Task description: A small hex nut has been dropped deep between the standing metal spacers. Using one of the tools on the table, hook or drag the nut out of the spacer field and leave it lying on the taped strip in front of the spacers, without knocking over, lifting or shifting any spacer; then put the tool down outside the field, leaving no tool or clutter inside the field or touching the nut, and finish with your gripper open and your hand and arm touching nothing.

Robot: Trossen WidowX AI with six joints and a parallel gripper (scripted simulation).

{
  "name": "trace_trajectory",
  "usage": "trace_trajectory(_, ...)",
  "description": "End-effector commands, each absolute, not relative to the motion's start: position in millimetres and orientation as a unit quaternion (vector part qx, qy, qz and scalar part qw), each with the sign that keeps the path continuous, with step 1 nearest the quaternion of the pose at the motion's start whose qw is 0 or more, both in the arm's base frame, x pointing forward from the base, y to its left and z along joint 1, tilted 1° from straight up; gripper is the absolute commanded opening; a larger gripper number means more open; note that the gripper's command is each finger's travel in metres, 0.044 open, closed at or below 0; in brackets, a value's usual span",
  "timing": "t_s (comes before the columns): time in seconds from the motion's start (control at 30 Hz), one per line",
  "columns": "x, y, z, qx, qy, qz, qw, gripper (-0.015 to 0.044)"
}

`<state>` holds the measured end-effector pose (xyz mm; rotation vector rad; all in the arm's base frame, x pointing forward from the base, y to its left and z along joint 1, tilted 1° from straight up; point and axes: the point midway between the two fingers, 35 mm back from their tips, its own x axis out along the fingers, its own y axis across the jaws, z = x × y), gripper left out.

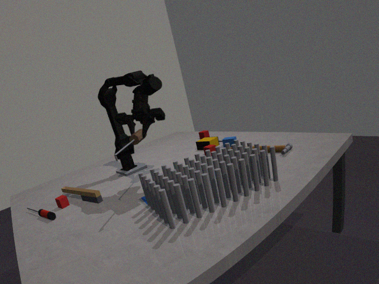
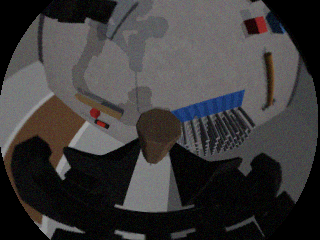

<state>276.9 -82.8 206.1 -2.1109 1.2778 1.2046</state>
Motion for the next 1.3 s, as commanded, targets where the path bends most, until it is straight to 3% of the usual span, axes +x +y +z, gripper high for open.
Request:
trace_trajectory(0.0, 282.3, -104.0, 211.5, -0.730, 0.496, 0.416, 0.217, 0.0000)
trace_trajectory(0.9, 276.7, -257.7, 212.9, -0.536, 0.709, 0.326, 0.323, 0.0000)
trace_trajectory(1.27, 276.4, -262.3, 209.0, -0.531, 0.713, 0.323, 0.325, 0.0000)
